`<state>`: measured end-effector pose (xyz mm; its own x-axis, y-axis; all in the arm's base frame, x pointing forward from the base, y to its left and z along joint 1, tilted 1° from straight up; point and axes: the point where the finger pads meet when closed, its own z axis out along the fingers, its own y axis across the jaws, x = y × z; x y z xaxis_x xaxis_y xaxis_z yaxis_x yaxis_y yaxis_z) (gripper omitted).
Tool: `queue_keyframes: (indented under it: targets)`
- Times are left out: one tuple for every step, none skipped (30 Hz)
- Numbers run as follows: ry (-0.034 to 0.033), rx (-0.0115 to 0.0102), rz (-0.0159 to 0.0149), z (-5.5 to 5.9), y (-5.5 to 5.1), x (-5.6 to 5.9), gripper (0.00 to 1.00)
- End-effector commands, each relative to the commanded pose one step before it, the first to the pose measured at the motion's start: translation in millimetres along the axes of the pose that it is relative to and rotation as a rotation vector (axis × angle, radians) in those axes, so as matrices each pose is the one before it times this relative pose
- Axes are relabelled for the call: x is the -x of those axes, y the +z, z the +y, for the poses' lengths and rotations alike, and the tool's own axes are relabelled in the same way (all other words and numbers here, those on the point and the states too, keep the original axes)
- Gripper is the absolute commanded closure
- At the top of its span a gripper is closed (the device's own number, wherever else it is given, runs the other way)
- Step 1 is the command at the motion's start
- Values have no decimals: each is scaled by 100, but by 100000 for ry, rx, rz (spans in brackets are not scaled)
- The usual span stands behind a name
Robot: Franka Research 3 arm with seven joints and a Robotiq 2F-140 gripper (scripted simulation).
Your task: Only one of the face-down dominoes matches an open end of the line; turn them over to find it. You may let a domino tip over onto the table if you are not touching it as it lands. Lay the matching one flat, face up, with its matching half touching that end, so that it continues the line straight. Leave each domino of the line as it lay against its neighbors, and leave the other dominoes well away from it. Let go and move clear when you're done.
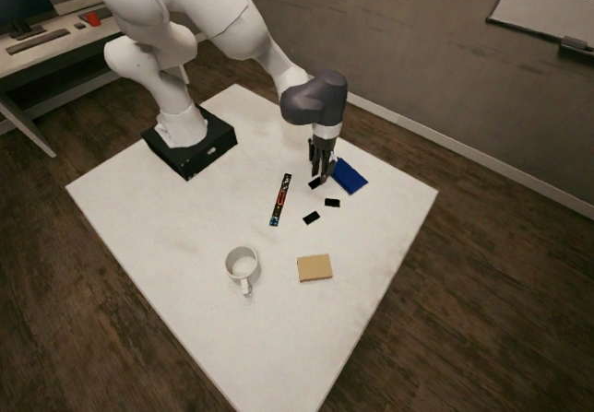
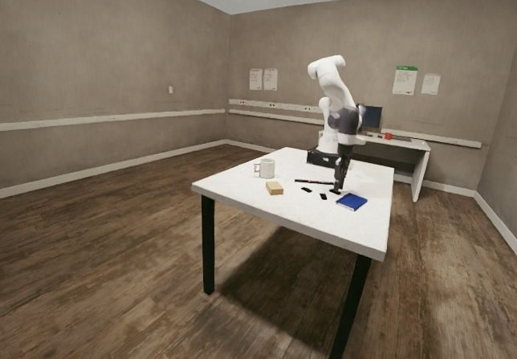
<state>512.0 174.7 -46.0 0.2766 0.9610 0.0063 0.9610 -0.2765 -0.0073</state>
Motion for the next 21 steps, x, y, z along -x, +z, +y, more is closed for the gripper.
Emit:
queue_keyframes:
  targets:
    - [832, 329, 304, 154, -63, -130, 66]
    - [0, 0, 0, 0, 0, 0, 66]
    - [0, 0, 0, 0, 0, 0, 66]
    - [0, 0, 0, 0, 0, 0, 66]
    - [0, 0, 0, 0, 0, 0, 66]
    - [0, 0, 0, 0, 0, 0, 66]
    - [0, 0, 0, 0, 0, 0, 66]
    - [0, 0, 0, 0, 0, 0, 66]
    - [0, 0, 0, 0, 0, 0, 66]
    - [0, 0, 0, 0, 0, 0, 66]
    - [0, 0, 0, 0, 0, 0, 66]
    - [0, 0, 0, 0, 0, 0, 66]
    - [0, 0, 0, 3, 0, -2, 66]
    - [0, 0, 0, 6, 0, -5, 66]
    - [0, 0, 0, 10, 0, -9, 66]
    - [0, 0, 0, 14, 0, -12, 66]
    - [0, 0, 0, 17, 0, -15, 66]
    - [0, 0, 0, 19, 0, -17, 66]
    - [0, 0, 0, 20, 0, -17, 66]
    - [0, 0, 0, 19, 0, -17, 66]
    - [0, 0, 0, 17, 0, -15, 66]
